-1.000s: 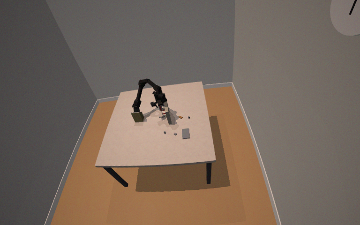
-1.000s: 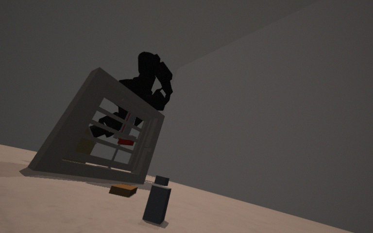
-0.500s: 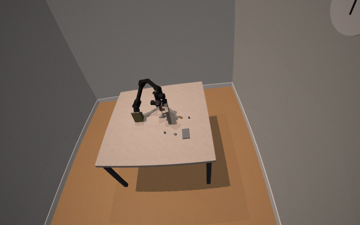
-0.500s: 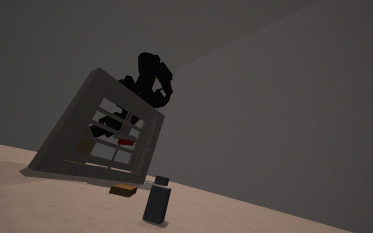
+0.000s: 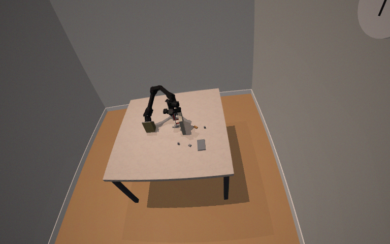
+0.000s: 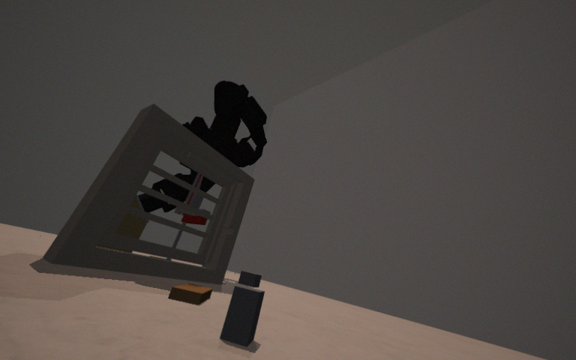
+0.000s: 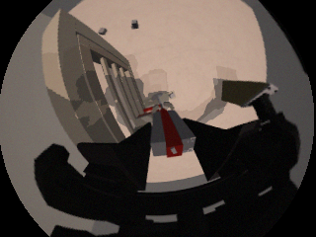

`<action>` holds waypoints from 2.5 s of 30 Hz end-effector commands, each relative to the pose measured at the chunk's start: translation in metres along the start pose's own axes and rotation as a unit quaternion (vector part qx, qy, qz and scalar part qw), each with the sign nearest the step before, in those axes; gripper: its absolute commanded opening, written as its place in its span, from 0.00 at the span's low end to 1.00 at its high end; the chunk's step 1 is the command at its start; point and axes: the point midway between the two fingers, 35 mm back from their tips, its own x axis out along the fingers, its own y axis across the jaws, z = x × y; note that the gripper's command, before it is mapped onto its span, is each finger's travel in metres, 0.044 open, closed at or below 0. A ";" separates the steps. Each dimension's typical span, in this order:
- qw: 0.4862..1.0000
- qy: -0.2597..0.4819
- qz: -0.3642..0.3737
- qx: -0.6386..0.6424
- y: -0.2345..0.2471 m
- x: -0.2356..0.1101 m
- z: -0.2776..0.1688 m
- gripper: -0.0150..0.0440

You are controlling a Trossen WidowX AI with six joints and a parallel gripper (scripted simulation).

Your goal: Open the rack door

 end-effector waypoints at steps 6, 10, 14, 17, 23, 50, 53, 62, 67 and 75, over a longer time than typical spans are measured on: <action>1.000 0.001 0.000 0.002 0.000 0.000 0.000 0.50; 1.000 0.001 0.000 0.002 0.000 0.000 0.000 0.46; 1.000 0.001 0.000 0.002 0.000 0.000 0.000 0.41; 1.000 0.001 0.000 0.002 0.000 0.000 0.000 0.38; 1.000 0.001 0.000 0.002 0.000 0.000 0.000 0.31; 0.980 0.001 0.000 -0.201 -0.016 0.000 0.012 0.29; 0.974 0.001 0.000 -0.226 -0.019 0.000 0.015 0.29; 0.955 0.000 0.000 -0.298 -0.030 0.000 0.025 0.29; 0.942 0.000 0.000 -0.335 -0.037 0.000 0.032 0.29; 0.921 0.000 0.000 -0.389 -0.047 0.000 0.045 0.29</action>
